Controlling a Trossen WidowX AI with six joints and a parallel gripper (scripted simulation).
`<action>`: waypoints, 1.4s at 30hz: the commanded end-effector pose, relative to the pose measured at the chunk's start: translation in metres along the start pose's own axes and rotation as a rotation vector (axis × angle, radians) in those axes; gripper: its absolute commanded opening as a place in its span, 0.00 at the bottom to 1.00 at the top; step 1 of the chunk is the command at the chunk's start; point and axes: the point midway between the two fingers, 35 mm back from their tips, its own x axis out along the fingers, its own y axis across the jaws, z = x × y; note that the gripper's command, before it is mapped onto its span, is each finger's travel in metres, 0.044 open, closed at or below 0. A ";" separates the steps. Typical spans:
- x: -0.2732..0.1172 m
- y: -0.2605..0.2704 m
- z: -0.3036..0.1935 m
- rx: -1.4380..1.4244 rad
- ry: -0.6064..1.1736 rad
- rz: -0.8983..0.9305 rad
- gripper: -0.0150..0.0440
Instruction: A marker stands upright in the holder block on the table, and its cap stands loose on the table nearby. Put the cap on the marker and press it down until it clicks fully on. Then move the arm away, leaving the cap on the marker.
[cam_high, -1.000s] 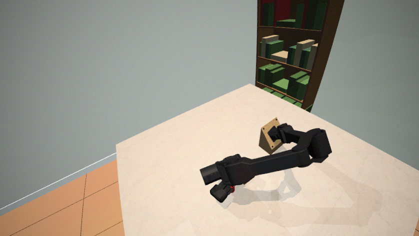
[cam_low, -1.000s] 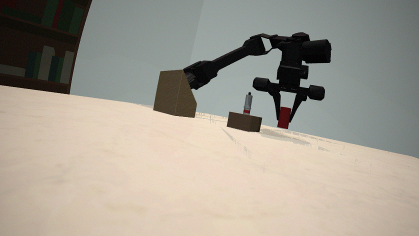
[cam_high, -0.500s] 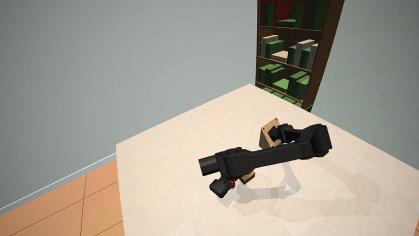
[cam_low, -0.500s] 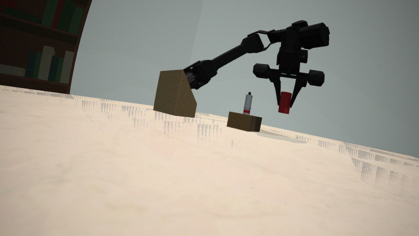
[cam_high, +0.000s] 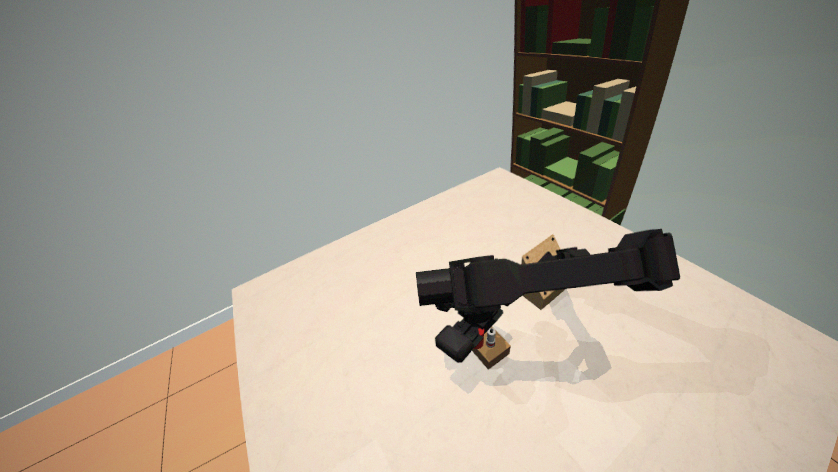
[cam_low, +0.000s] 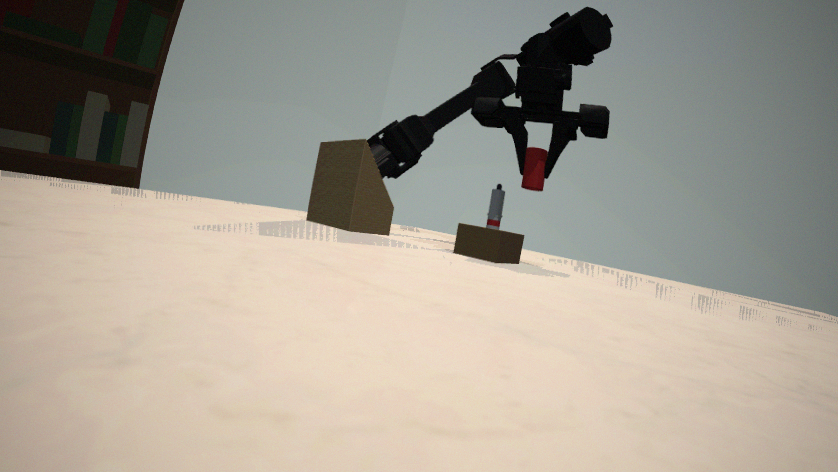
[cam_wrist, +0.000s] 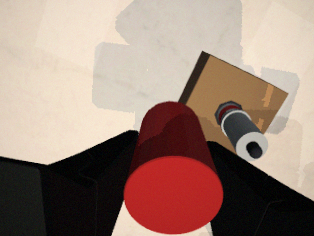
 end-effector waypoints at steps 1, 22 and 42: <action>-0.007 -0.017 -0.001 0.002 0.002 -0.008 0.25; -0.011 -0.047 -0.005 0.002 0.010 -0.009 0.25; 0.021 -0.046 -0.005 0.001 0.009 -0.008 0.25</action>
